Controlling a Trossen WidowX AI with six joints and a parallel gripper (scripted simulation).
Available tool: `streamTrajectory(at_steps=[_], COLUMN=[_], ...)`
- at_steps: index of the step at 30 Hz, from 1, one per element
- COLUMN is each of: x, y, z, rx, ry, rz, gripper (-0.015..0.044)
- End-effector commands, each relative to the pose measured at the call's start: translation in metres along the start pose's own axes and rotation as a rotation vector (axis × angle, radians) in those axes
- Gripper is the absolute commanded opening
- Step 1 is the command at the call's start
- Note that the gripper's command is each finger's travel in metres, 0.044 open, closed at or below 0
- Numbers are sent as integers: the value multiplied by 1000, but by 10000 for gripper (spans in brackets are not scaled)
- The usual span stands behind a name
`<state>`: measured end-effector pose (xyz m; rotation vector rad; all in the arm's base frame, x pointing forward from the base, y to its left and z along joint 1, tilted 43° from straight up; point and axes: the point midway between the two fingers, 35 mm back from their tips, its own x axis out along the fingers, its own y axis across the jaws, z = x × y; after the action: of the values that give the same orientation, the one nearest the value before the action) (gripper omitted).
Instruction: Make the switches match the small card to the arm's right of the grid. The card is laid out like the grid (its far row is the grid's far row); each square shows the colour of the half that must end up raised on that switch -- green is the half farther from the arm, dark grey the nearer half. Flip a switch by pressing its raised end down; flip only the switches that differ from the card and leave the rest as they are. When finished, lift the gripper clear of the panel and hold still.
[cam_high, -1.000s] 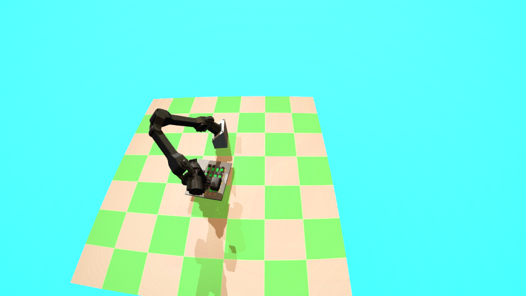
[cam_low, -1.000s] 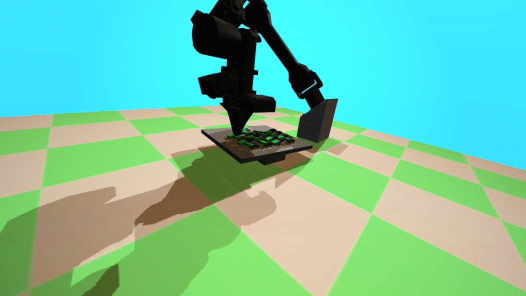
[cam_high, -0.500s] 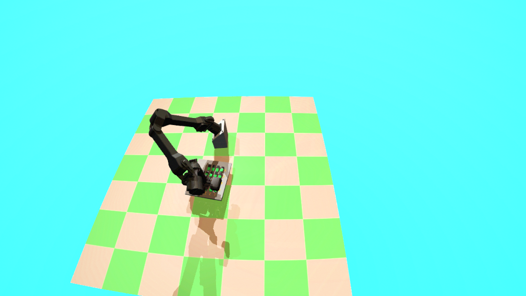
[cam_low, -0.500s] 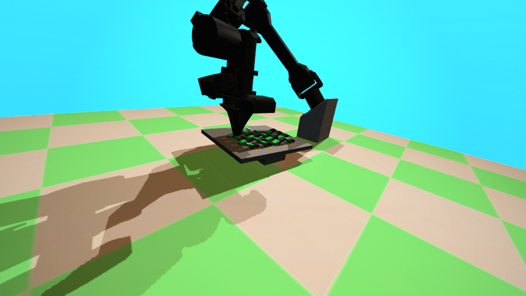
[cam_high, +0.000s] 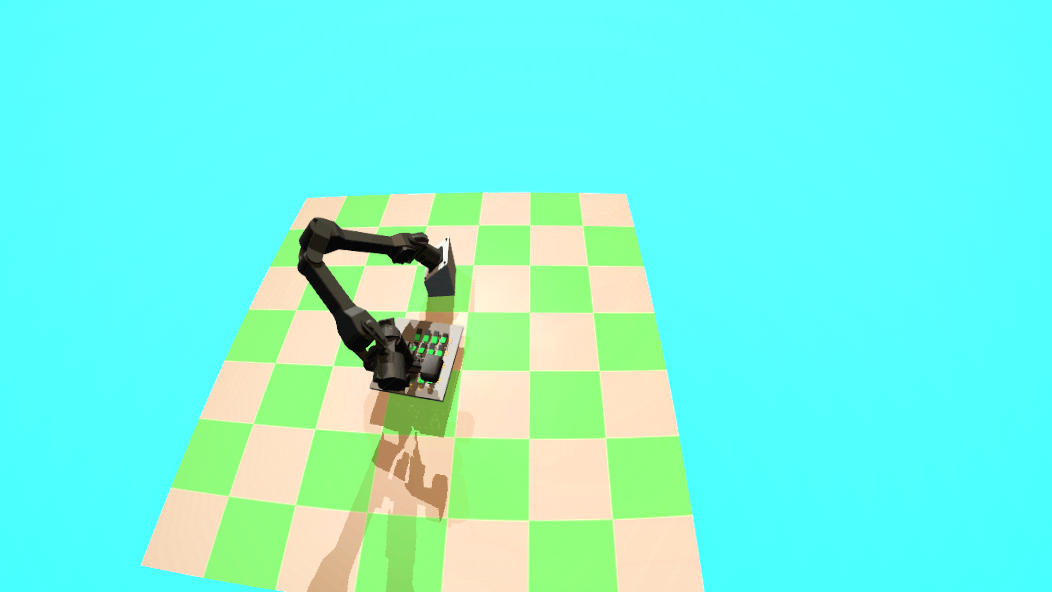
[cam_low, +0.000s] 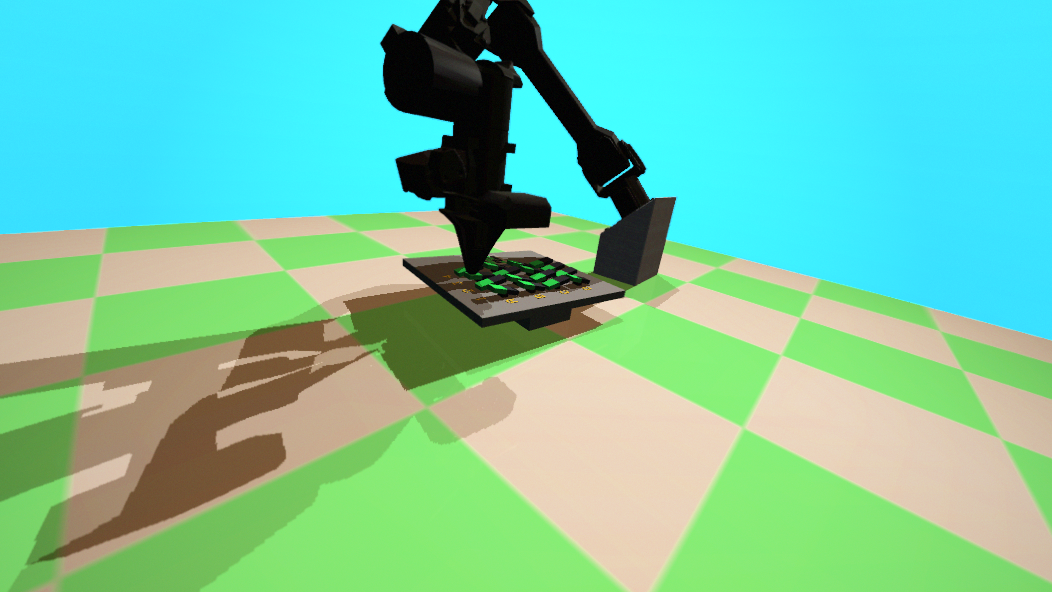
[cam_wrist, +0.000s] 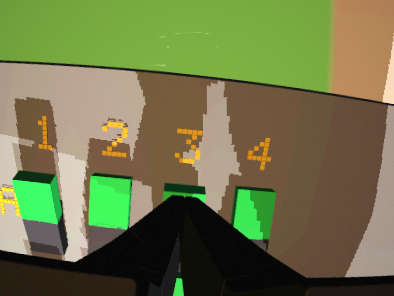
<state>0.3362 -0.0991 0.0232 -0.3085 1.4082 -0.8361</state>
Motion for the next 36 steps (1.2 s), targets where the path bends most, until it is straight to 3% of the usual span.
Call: streamTrajectory(at_steps=[1,12,18,23,29,33,36], x=[3,5,-62,-63,-62,-61,-43], y=[0,0,1,1,1,1,1], z=[-1,-1,-3,-5,-56,-62,-62], rx=[-7,-7,-8,-8,-10,-10,-11], ry=[5,5,-20,-19,-17,-17,-30], rz=[-6,-6,-3,-3,-3,-3,-2], gripper=[0,0,0,0,0,0,0])
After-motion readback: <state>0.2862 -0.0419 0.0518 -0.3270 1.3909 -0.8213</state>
